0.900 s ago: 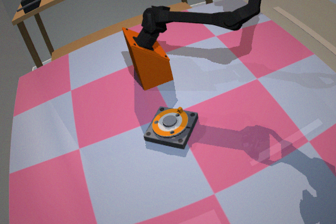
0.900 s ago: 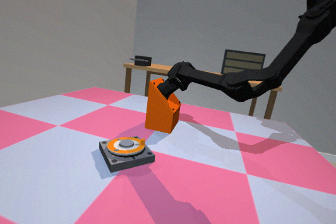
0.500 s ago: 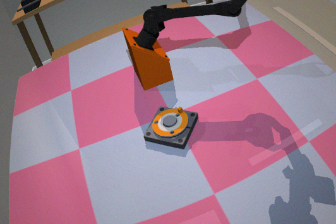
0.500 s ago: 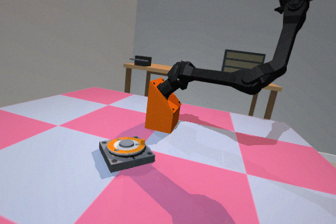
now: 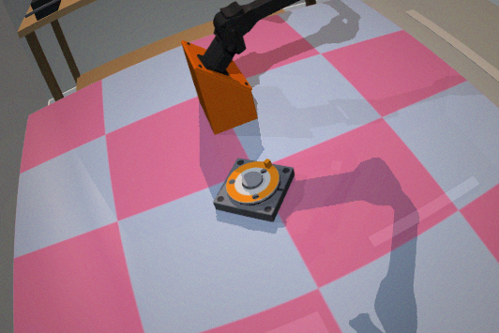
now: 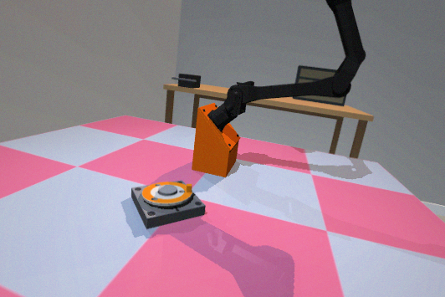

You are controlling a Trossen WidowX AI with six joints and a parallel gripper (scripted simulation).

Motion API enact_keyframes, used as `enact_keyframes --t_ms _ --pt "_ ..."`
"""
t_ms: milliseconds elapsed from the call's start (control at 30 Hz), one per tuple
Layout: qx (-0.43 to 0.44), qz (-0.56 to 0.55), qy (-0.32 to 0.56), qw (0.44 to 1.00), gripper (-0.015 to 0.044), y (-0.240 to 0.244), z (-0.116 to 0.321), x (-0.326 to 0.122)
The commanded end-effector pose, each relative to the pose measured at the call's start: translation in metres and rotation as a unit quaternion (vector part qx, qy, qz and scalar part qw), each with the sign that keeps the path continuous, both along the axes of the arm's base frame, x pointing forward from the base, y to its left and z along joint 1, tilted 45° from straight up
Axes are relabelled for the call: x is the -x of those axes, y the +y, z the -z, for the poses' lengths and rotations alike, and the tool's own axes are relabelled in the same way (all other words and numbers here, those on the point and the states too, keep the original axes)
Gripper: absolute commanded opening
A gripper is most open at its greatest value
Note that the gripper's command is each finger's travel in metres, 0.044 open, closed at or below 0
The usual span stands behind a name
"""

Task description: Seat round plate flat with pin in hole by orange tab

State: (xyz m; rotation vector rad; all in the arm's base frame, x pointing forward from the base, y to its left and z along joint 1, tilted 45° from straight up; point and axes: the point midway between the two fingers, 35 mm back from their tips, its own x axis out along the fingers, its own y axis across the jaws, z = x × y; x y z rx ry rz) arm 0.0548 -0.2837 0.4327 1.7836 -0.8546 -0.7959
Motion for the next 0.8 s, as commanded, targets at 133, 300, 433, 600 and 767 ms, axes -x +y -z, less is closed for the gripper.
enact_keyframes --t_ms 133,300,433,600,767 --pt "-0.021 -0.205 0.165 0.964 0.0000 -0.023 0.110 -0.086" --pt "-0.008 -0.338 0.249 0.908 0.0000 -0.003 0.175 -0.135" --pt "0.010 -0.428 0.294 0.854 0.0000 0.021 0.216 -0.164" --pt "0.056 -0.579 0.344 0.737 0.0000 0.075 0.284 -0.204" --pt "0.099 -0.685 0.359 0.626 0.0000 0.128 0.332 -0.219"
